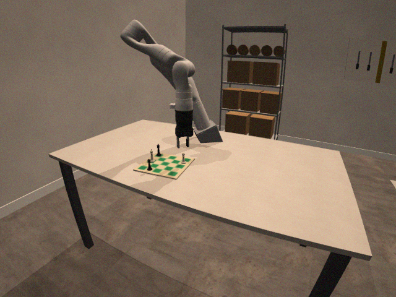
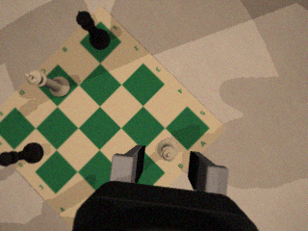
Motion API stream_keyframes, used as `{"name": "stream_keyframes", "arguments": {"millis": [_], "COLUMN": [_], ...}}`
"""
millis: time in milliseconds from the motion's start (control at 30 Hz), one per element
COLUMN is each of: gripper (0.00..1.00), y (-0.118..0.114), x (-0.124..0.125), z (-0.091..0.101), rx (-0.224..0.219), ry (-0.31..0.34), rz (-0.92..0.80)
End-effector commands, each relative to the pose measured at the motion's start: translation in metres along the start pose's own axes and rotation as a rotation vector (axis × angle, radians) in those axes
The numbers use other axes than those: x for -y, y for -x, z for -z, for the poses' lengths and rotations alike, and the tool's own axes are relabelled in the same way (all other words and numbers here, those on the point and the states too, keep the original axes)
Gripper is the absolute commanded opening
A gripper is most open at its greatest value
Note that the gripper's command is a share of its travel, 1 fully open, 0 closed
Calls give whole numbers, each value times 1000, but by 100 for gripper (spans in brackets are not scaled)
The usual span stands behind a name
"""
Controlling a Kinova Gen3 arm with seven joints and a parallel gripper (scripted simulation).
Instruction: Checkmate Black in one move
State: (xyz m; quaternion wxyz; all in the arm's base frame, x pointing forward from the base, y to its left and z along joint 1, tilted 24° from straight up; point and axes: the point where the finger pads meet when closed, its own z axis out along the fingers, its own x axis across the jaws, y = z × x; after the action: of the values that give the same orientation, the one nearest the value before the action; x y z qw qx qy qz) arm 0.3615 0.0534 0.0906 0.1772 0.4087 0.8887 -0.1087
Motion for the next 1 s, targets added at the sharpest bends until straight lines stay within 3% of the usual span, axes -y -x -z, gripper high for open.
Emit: {"name": "stream_keyframes", "arguments": {"millis": [0, 467, 967], "gripper": [79, 79, 79], "y": [-2, -2, -2], "x": [1, 1, 1], "z": [-4, -18, -21], "rx": [-4, -4, -4], "ry": [-5, -5, -5], "rz": [4, 4, 4]}}
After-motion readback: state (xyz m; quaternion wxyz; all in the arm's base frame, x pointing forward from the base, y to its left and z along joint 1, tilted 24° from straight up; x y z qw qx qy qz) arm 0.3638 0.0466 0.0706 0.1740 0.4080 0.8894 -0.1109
